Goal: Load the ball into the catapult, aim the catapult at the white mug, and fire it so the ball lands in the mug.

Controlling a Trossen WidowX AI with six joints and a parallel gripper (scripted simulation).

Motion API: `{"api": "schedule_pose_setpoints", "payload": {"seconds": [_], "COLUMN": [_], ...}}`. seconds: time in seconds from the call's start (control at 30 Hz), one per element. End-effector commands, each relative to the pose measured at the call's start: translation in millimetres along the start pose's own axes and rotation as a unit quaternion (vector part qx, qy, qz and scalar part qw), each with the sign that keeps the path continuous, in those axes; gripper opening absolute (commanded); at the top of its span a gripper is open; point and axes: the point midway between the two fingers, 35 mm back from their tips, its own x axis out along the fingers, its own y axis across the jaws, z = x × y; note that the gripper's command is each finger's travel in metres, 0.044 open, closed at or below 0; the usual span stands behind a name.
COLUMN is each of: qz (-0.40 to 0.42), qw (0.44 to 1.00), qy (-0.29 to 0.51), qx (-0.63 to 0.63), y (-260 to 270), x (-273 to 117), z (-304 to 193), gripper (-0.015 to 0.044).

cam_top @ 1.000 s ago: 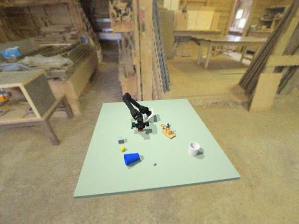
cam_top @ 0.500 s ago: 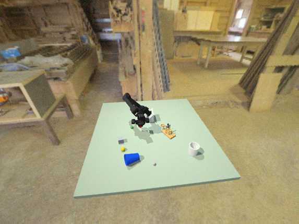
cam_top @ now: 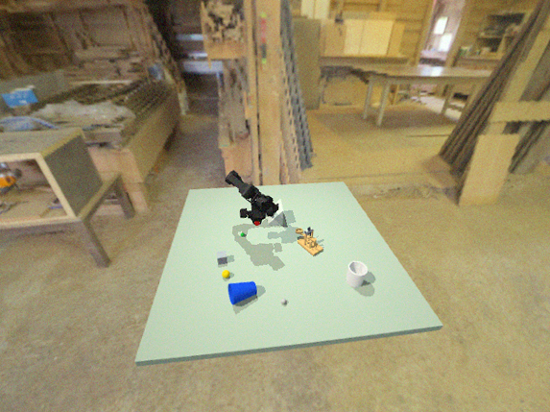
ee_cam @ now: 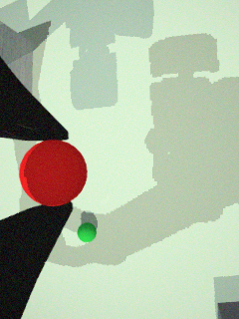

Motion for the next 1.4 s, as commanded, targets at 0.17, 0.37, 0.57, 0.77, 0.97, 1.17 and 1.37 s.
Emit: {"api": "schedule_pose_setpoints", "payload": {"seconds": [0.17,0.37,0.57,0.77,0.97,1.17,1.37], "qz": [0.003,0.006,0.006,0.005,0.003,-0.002,-0.007], "qw": [1.000,0.998,0.996,0.992,0.988,0.983,0.977], "qy": [0.014,0.028,0.043,0.058,0.074,0.091,0.107], "qx": [-0.026,-0.054,-0.082,-0.108,-0.134,-0.159,-0.182], "y": [20,43,68,94,121,148,176], "x": [-7,-9,-9,-8,-6,-3,2], "z": [10,20,28,33,36,36,33], "gripper": [0.0000,0.0000,0.0000,0.0000,0.0000,0.0000,0.0000]}}
